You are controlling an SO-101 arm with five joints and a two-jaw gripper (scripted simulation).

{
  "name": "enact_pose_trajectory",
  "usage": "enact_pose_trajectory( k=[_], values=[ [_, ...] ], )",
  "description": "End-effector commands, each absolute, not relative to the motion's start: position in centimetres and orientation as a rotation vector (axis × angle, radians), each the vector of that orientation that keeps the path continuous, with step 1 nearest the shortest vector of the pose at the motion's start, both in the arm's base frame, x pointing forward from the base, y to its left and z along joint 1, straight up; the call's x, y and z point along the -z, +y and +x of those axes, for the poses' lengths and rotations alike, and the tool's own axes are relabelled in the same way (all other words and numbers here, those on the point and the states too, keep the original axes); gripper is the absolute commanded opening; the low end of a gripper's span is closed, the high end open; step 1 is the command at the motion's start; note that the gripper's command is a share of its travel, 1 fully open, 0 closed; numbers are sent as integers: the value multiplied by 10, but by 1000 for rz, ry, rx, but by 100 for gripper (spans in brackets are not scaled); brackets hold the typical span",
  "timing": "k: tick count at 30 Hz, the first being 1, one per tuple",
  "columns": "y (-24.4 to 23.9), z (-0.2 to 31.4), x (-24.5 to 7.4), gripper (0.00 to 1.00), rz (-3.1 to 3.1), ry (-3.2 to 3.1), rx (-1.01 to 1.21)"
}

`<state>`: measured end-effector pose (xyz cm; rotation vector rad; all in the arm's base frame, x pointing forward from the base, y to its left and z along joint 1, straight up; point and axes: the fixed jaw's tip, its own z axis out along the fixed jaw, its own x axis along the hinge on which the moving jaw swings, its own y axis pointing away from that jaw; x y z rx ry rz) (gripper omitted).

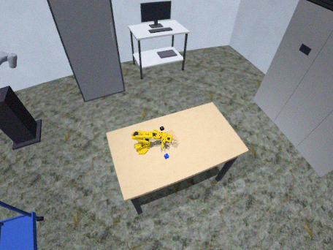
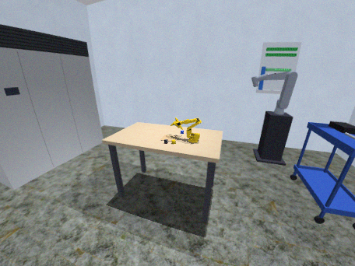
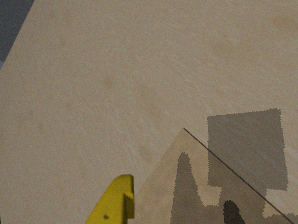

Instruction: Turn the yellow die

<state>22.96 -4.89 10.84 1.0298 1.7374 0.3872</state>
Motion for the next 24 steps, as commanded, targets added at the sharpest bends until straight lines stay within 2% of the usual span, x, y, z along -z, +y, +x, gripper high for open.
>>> enact_pose_trajectory(
  k=[1, 16, 18, 24],
  values=[
    [-58, 229, -118, 86, 1007, 1724, -331],
    [-117, 162, -66, 49, 1080, 2147, 184],
    [-117, 162, -66, 49, 1080, 2147, 184],
    [-123, 139, -56, 39, 1097, 2273, 258]
  ],
)
